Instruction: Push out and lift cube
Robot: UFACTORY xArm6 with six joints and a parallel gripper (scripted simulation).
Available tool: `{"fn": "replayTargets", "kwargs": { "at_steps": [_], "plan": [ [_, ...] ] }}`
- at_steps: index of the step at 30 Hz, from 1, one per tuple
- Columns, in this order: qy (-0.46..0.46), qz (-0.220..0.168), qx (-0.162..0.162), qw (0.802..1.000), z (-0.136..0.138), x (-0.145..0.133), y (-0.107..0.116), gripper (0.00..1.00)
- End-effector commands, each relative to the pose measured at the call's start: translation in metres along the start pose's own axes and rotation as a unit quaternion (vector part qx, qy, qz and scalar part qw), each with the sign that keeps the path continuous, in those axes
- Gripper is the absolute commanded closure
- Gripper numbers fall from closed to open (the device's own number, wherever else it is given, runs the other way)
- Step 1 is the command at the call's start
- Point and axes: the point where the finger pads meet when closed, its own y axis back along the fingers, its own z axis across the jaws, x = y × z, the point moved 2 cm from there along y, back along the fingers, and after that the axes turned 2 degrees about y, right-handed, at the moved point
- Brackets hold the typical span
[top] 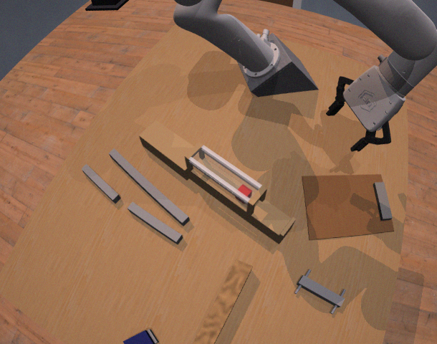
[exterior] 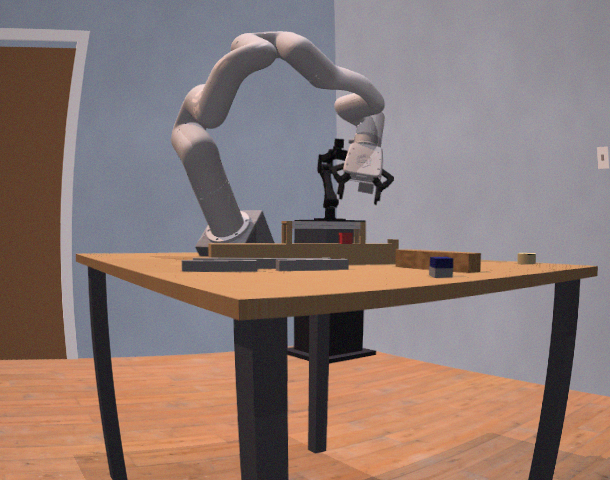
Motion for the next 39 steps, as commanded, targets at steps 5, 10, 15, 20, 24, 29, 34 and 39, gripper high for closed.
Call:
{"fn": "replayTargets", "kwargs": {
  "at_steps": [5, 10, 15, 20, 24, 29, 34, 39],
  "plan": [
    [-0.001, 0.001, -0.001, 1.000, 0.001, 0.000, 0.001, 0.00],
    [-0.001, 0.001, -0.001, 1.000, 0.001, 0.000, 0.001, 0.00],
    [-0.001, 0.001, -0.001, 1.000, 0.001, 0.000, 0.001, 0.00],
    [-0.009, 0.011, 0.001, 1.000, 0.004, -0.008, -0.001, 1.00],
    [-0.081, 0.085, 0.017, 0.993, 0.024, -0.069, -0.025, 1.00],
    [-0.190, 0.165, 0.032, 0.967, 0.028, -0.128, -0.057, 1.00],
    [-0.234, 0.187, 0.036, 0.953, 0.027, -0.166, -0.078, 1.00],
    [-0.322, 0.219, 0.041, 0.920, 0.012, -0.244, -0.126, 1.00]
  ]
}}
